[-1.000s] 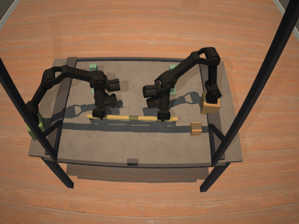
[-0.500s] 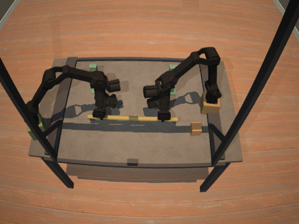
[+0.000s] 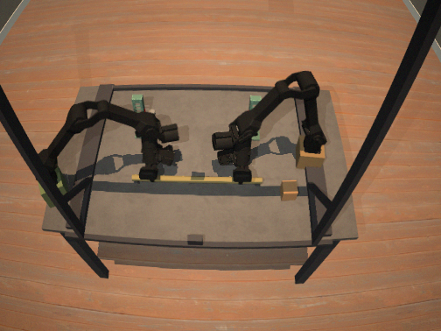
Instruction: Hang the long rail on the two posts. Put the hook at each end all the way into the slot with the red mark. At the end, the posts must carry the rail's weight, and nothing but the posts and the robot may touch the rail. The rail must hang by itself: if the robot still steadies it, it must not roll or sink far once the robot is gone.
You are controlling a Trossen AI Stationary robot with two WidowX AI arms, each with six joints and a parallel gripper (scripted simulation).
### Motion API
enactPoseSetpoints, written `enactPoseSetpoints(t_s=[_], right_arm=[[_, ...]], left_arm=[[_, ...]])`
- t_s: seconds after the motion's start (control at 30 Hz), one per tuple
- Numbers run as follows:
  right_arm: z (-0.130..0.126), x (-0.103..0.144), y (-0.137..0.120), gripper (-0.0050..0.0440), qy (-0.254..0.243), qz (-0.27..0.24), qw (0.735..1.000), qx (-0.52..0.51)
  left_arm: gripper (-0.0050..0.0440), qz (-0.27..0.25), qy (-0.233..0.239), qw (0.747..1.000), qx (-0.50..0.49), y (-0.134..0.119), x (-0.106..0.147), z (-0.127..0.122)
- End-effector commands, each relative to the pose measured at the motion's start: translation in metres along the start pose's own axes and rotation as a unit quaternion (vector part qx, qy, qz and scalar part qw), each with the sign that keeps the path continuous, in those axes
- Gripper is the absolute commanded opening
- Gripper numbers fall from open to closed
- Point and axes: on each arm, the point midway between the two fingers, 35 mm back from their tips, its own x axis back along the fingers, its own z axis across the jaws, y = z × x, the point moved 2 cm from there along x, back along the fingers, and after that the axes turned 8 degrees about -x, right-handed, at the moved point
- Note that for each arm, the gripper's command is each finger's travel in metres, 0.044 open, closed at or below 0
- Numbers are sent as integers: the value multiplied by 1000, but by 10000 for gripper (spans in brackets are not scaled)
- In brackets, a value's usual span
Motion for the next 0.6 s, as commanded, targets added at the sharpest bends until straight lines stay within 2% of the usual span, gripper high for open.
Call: enactPoseSetpoints(t_s=[0.0,0.23,0.57], right_arm=[[0,-6,4,-50,8,-9,1000,8],[-6,-18,5,-50,18,-3,1000,9],[-6,-19,5,-50,20,-2,1000,10]], left_arm=[[-50,-12,3,1000,-3,4,-3,4],[-50,-18,-9,1000,-1,3,-10,8],[-50,-18,-9,1000,-1,3,-10,8]])
